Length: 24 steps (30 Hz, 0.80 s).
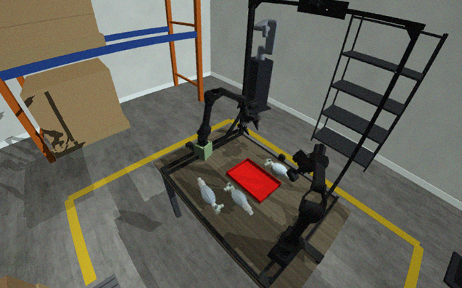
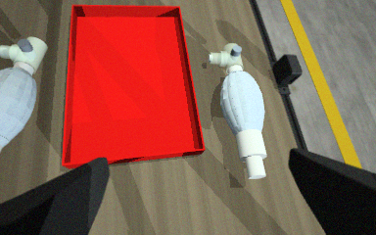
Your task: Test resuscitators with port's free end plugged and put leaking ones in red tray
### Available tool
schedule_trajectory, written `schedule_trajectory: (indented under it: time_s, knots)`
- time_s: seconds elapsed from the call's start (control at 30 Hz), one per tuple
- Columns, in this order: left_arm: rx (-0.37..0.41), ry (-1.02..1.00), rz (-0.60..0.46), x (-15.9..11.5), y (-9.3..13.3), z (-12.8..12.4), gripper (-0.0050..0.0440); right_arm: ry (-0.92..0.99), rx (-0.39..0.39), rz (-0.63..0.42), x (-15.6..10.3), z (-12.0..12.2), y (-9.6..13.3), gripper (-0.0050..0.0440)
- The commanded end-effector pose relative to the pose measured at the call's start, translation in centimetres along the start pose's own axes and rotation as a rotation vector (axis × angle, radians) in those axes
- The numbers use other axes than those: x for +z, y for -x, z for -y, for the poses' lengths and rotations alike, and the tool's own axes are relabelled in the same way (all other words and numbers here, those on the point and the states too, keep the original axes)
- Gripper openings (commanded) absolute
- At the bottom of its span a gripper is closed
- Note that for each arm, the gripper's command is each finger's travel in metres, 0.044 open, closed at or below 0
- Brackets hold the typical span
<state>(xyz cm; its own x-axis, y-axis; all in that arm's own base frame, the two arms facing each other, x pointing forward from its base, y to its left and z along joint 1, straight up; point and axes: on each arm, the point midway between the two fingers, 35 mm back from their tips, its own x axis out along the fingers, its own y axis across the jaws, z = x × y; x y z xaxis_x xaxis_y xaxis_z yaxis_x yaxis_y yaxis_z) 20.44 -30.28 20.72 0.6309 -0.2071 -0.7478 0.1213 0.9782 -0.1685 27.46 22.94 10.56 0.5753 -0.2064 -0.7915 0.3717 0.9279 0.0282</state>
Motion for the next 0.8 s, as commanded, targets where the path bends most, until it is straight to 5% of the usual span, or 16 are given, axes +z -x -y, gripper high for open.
schedule_trajectory:
  time_s: [0.0,0.33,0.77]
  knots:
    - [0.008,-0.004,-0.008,-0.1,-0.3,1.2,0.0440,-0.001,0.001,0.001,0.0,0.0,0.0,0.0440]
    - [0.098,-0.063,-0.062,-3.9,-5.8,12.2,0.0440,-0.001,0.001,0.001,0.0,0.0,0.0,0.0440]
    - [0.118,-0.083,-0.074,-5.7,-7.0,13.8,0.0440,0.001,0.000,0.001,0.0,0.0,0.0,0.0440]
